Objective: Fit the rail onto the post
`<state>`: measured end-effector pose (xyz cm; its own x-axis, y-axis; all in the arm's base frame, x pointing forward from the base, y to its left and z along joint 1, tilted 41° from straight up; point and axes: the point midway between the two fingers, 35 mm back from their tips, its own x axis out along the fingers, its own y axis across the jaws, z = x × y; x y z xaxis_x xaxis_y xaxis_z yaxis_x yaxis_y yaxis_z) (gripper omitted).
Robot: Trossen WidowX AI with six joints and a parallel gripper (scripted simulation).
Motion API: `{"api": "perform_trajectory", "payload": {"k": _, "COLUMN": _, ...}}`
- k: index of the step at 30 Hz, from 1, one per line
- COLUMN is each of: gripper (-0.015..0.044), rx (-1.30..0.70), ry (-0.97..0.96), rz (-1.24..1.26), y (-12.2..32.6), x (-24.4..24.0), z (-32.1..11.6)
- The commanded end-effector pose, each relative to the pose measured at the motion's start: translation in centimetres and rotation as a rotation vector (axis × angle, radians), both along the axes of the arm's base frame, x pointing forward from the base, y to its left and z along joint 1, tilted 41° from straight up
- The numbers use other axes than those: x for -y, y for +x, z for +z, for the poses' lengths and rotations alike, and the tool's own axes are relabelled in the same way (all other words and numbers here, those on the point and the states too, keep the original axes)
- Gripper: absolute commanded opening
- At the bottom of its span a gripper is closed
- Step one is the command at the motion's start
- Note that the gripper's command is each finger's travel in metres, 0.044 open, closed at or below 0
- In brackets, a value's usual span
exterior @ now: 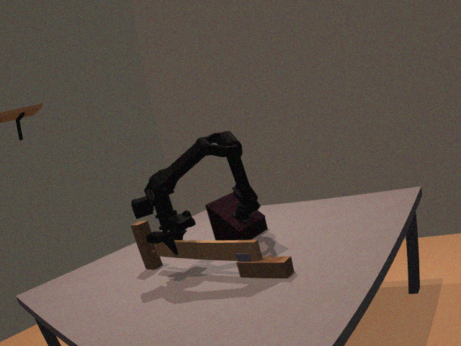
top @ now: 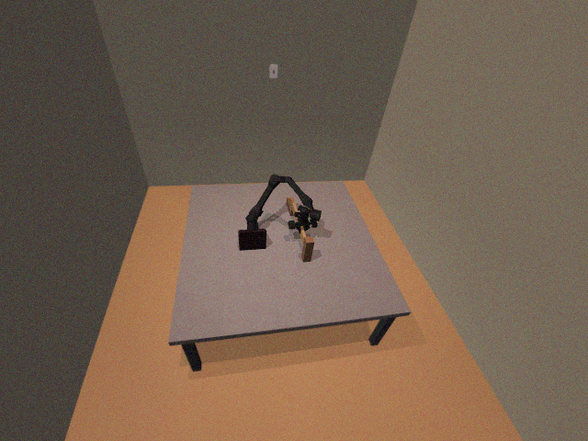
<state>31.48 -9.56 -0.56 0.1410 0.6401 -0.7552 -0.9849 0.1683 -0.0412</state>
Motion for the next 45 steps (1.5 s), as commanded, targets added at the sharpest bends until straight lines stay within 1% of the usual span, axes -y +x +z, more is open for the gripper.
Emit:
{"api": "perform_trajectory", "payload": {"k": 1, "gripper": 0.0000, "rx": 0.007, "ry": -0.007, "rz": -0.002, "y": 0.1, "x": 0.4, "z": 0.0}}
{"api": "perform_trajectory", "payload": {"k": 45, "gripper": 0.0000, "rx": 0.007, "ry": -0.008, "rz": -0.002, "y": 0.0, "x": 1.4, "z": -0.9}}
